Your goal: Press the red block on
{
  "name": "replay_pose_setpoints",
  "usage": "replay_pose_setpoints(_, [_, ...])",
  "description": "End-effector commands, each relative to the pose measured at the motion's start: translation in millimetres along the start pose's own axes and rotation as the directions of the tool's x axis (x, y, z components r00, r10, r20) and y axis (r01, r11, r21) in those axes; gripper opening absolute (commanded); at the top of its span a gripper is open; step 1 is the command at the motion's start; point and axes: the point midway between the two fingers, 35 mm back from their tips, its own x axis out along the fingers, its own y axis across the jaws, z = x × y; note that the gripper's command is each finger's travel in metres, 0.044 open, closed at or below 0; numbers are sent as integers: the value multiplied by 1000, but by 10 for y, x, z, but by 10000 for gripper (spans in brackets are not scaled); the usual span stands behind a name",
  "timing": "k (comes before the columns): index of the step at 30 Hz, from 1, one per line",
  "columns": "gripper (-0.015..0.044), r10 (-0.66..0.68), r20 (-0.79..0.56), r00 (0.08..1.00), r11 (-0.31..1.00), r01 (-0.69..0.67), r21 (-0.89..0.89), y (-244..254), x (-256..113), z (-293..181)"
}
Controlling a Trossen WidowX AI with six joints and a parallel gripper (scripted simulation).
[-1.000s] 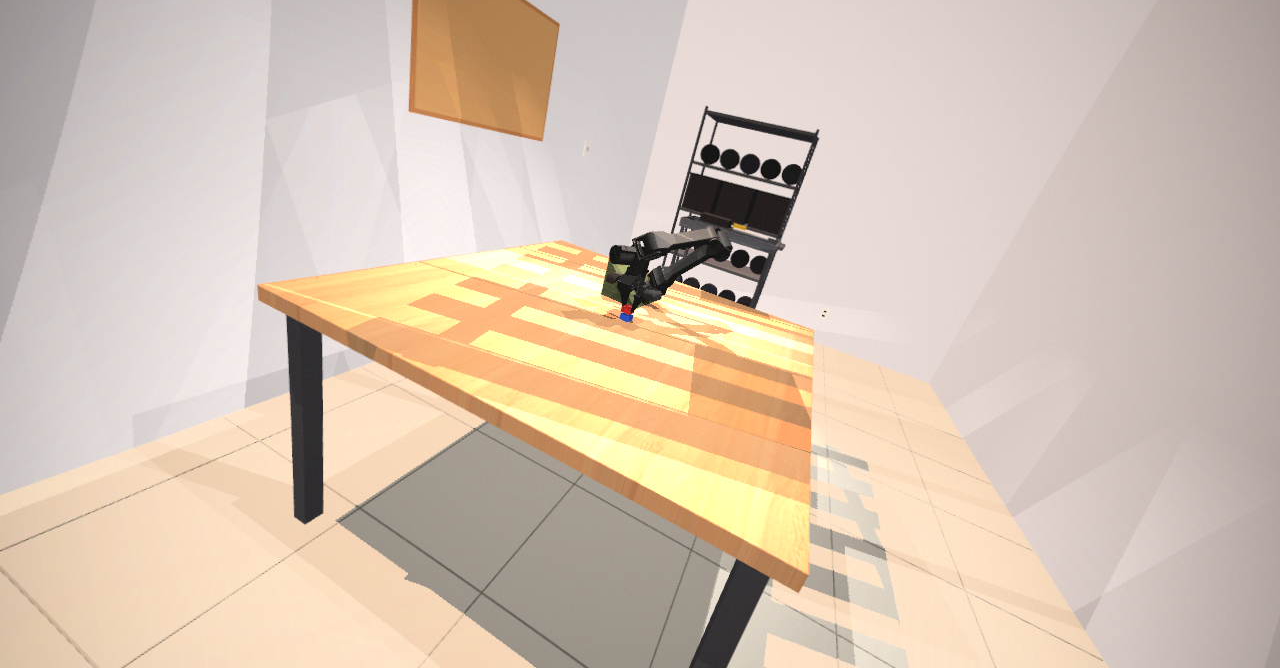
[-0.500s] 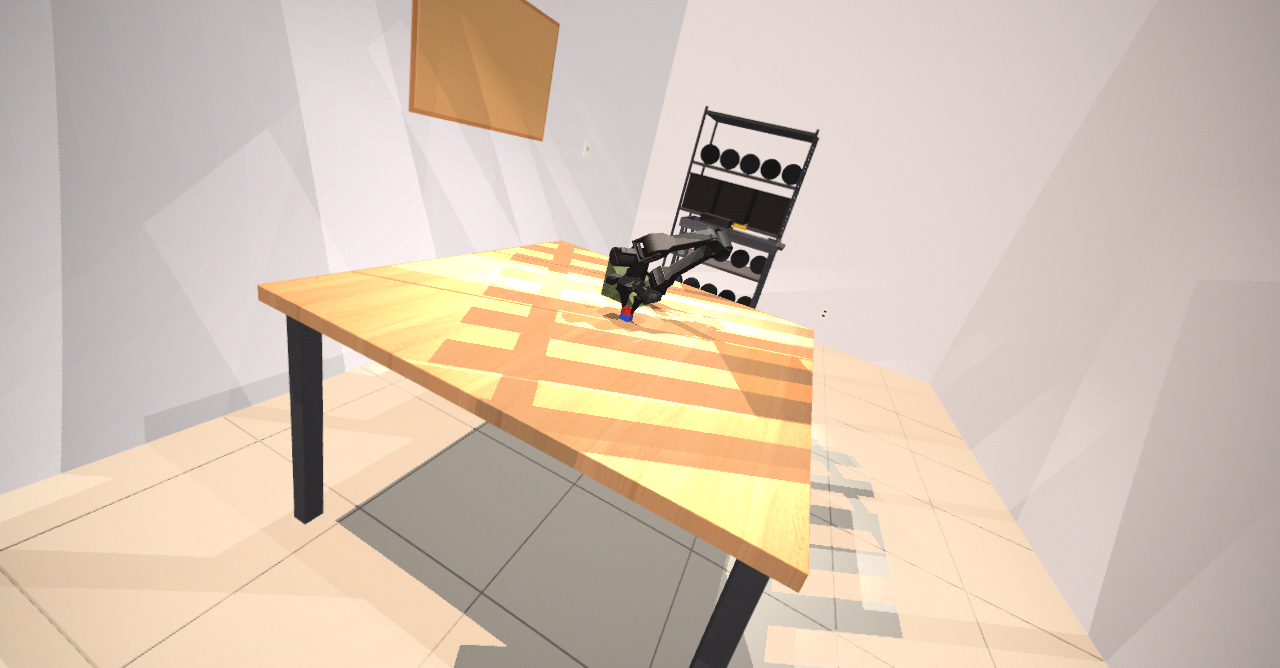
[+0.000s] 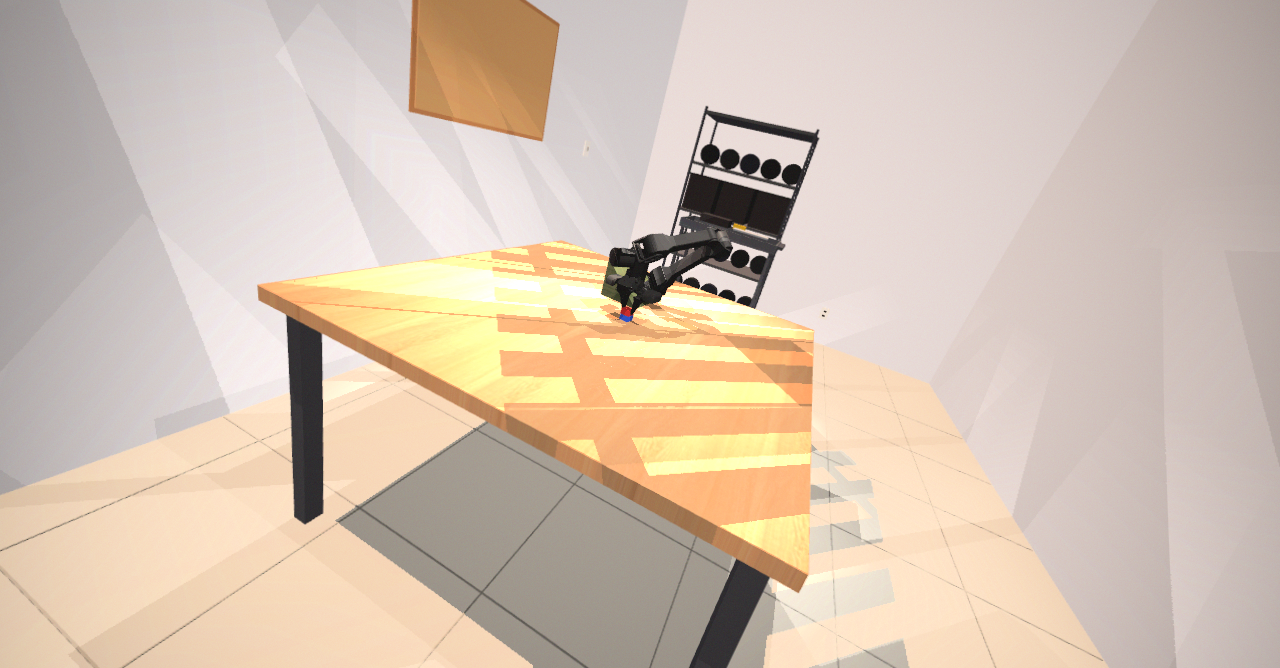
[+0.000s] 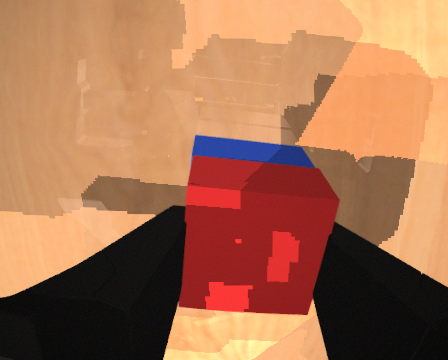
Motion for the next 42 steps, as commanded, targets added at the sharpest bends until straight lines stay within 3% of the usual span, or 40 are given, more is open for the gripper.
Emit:
replay_pose_setpoints(1, [0, 6, 0, 1000, 1000, -6, 6, 3, 18, -5])
replay_pose_setpoints(12, [0, -1, 1, 1000, 1000, 1, 0, 1, 15, 5])
replay_pose_setpoints(21, [220, -1, 1, 1000, 1000, 1, 0, 1, 15, 5])
replay_pose_setpoints(30, [220, -2, 2, 1000, 1000, 2, 0, -1, -5, 10])
replay_pose_setpoints(38, [220, -1, 0, 1000, 1000, 1, 9, -22, -912, 21])
replay_pose_setpoints(42, [220, 2, -2, 1000, 1000, -2, 8, -30, -989, 39])
